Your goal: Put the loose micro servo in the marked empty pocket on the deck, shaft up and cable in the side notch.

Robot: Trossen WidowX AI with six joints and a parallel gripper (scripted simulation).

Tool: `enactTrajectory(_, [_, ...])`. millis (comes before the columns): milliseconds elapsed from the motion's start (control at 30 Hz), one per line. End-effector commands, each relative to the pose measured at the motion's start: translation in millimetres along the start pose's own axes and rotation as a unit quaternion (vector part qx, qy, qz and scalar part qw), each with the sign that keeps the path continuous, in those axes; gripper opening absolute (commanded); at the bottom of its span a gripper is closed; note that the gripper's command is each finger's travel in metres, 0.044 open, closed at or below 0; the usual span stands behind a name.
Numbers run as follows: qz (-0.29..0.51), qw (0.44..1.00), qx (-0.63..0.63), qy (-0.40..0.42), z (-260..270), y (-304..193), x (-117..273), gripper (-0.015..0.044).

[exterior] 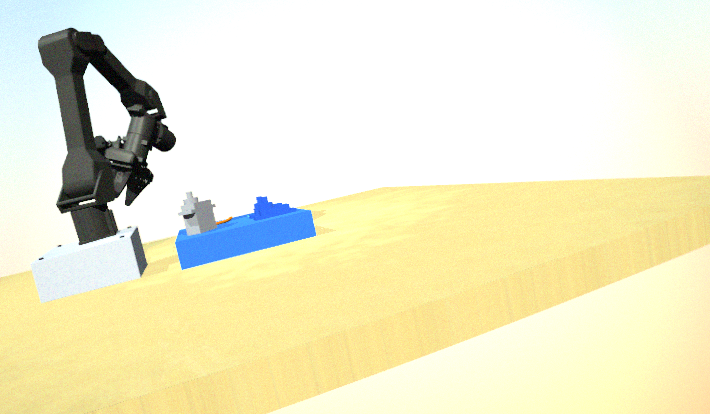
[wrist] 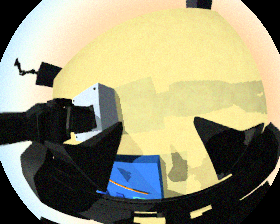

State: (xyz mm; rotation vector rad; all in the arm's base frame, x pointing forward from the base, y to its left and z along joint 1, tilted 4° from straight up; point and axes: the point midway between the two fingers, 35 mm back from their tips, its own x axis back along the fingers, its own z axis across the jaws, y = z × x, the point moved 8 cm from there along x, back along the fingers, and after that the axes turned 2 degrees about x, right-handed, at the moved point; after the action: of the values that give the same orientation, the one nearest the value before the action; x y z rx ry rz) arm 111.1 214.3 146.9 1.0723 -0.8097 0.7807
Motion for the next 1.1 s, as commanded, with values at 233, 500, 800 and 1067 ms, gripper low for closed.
enactTrajectory(233, [0.017,0.985,-0.162,-0.061,29,-43,18,0.0440])
enactTrajectory(500, [0.024,0.955,-0.277,-0.100,56,-70,28,0.0440])
enactTrajectory(800, [0.029,0.902,-0.407,-0.141,89,-95,35,0.0440])
enactTrajectory(1067, [0.031,0.838,-0.518,-0.172,120,-113,38,0.0440])
